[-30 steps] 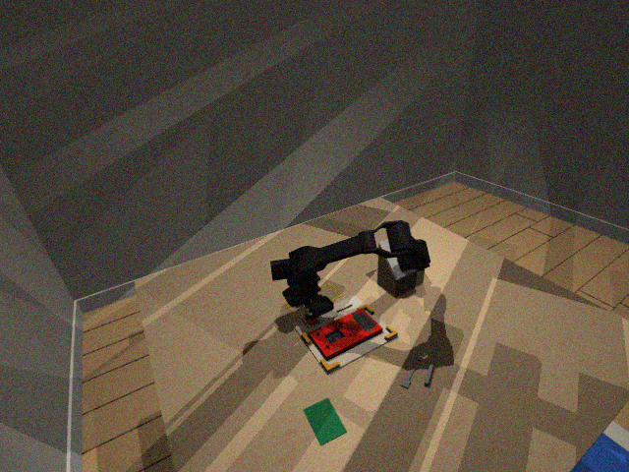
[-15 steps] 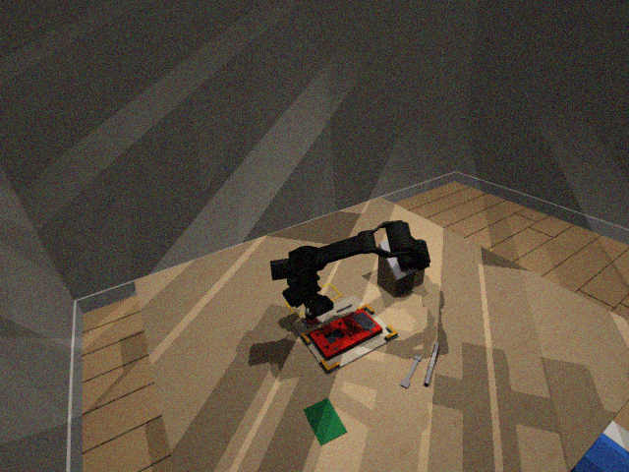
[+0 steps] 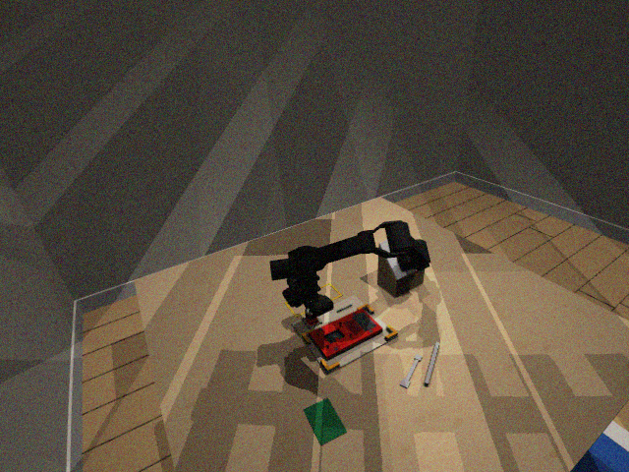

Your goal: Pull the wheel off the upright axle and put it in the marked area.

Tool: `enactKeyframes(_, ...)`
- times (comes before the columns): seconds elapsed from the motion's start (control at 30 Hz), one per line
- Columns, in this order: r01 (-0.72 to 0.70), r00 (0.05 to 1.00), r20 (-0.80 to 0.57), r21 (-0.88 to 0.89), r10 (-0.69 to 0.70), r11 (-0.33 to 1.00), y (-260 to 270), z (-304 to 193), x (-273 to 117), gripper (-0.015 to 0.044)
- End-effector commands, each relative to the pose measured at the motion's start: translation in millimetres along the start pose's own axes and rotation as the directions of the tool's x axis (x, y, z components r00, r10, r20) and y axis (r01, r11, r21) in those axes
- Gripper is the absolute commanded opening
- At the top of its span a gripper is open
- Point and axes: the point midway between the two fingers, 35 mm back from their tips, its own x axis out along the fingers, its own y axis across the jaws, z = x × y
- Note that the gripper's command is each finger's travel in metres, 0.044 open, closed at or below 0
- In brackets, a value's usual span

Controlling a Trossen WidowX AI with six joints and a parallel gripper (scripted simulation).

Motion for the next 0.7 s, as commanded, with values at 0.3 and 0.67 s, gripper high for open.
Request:
enactKeyframes(0.3, 0.001, 1.000, 0.008, 0.010, -0.001, 1.000, -2.1, -0.7, -11.3, 0.0000)
enactKeyframes(0.67, 0.001, 1.000, 0.008, 0.011, -0.001, 1.000, -2.2, -0.8, -14.9, 0.0000)
